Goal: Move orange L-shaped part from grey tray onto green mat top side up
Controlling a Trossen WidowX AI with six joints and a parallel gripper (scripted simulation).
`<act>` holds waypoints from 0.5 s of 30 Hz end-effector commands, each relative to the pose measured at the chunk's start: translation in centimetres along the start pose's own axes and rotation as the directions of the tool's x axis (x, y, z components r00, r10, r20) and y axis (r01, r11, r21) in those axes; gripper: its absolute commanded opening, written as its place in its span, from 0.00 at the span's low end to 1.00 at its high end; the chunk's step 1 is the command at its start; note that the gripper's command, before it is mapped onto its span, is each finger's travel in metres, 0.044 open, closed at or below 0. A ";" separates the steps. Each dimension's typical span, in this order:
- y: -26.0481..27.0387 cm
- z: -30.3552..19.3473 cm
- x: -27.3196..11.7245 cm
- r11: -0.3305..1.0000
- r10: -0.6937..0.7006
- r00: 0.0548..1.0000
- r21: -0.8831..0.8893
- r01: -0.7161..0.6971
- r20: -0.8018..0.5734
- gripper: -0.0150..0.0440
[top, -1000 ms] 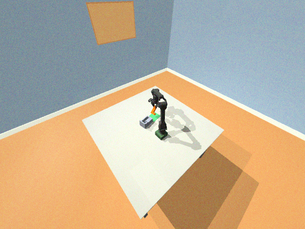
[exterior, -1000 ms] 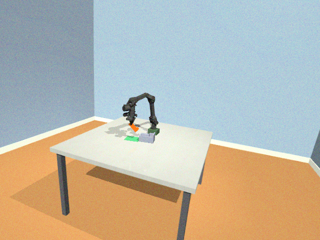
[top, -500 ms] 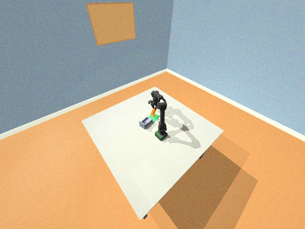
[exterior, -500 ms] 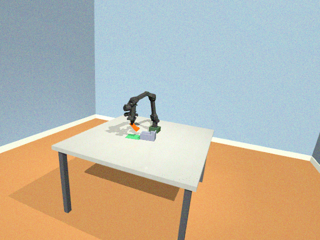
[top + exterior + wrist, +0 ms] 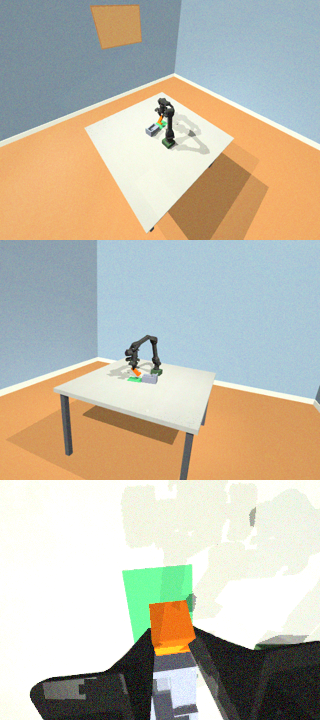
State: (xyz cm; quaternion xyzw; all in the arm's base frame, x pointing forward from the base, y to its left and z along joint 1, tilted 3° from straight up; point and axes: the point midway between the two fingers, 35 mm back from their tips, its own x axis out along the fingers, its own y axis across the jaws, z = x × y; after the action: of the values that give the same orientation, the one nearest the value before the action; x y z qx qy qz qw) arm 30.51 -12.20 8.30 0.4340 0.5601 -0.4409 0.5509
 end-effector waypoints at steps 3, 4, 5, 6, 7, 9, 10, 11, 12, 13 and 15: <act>-0.1 0.0 1.0 1.000 -0.003 1.000 -0.005 0.003 0.001 0.25; -0.1 0.0 1.2 1.000 -0.003 1.000 -0.005 0.004 0.001 0.25; -0.1 0.0 1.3 1.000 -0.004 1.000 -0.005 0.004 0.001 0.25; -0.1 0.0 1.5 1.000 -0.004 1.000 -0.005 0.004 0.001 0.25; -0.1 0.0 1.6 1.000 -0.004 1.000 -0.005 0.004 0.001 0.25; -0.1 0.0 1.9 1.000 -0.004 1.000 -0.005 0.004 0.001 0.25; -0.1 0.0 2.1 1.000 -0.004 1.000 -0.005 0.004 0.001 0.25; -0.1 0.0 2.3 1.000 -0.004 1.000 -0.005 0.004 0.001 0.25; -0.1 0.0 2.4 1.000 -0.004 1.000 -0.005 0.004 0.001 0.25; -0.1 0.0 2.6 1.000 -0.004 1.000 -0.005 0.004 0.001 0.25; -0.1 0.0 2.9 1.000 -0.004 1.000 -0.005 0.004 0.001 0.25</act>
State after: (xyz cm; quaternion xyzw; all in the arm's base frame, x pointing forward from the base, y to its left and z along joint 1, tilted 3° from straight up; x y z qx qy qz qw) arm 30.47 -12.21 5.98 0.4341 0.5600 -0.4409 0.5510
